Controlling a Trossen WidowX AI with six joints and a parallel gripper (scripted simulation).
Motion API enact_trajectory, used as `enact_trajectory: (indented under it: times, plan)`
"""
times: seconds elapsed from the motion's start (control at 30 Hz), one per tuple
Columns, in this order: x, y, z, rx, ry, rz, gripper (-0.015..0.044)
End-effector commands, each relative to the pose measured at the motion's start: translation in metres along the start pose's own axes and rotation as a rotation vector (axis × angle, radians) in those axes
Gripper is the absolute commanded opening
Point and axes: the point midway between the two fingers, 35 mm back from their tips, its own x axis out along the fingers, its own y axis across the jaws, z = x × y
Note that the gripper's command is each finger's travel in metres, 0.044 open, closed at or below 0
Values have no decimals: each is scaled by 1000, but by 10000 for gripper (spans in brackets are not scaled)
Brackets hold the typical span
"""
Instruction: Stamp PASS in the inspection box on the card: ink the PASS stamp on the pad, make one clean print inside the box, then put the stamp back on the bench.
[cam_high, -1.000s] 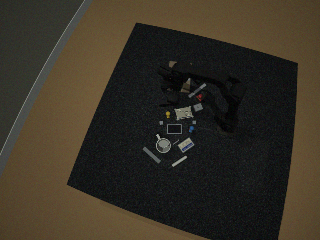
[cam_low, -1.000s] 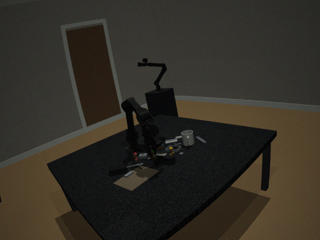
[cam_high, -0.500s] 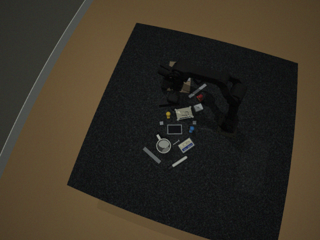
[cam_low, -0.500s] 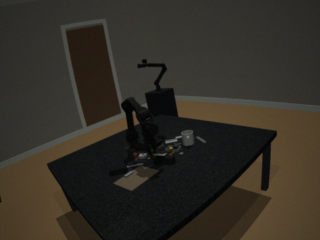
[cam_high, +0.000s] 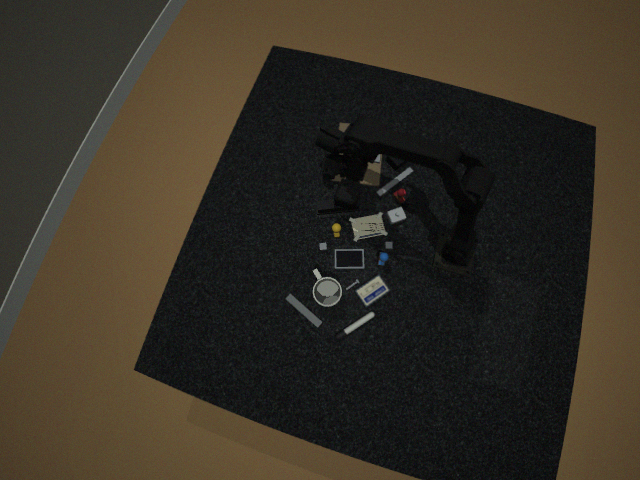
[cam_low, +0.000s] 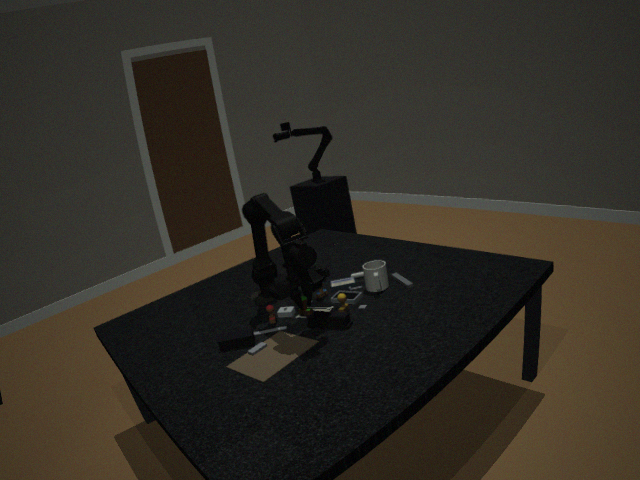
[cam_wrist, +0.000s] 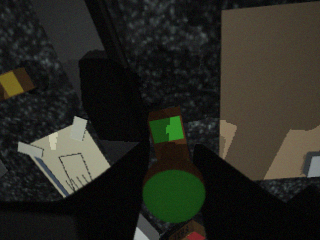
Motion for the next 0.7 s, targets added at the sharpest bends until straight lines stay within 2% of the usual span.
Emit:
enact_trajectory:
  times: [0.0,0.67]
  plan:
    - [-3,0,0,2,-1,3,0]
    - [-12,1,-1,1,-2,5,0]
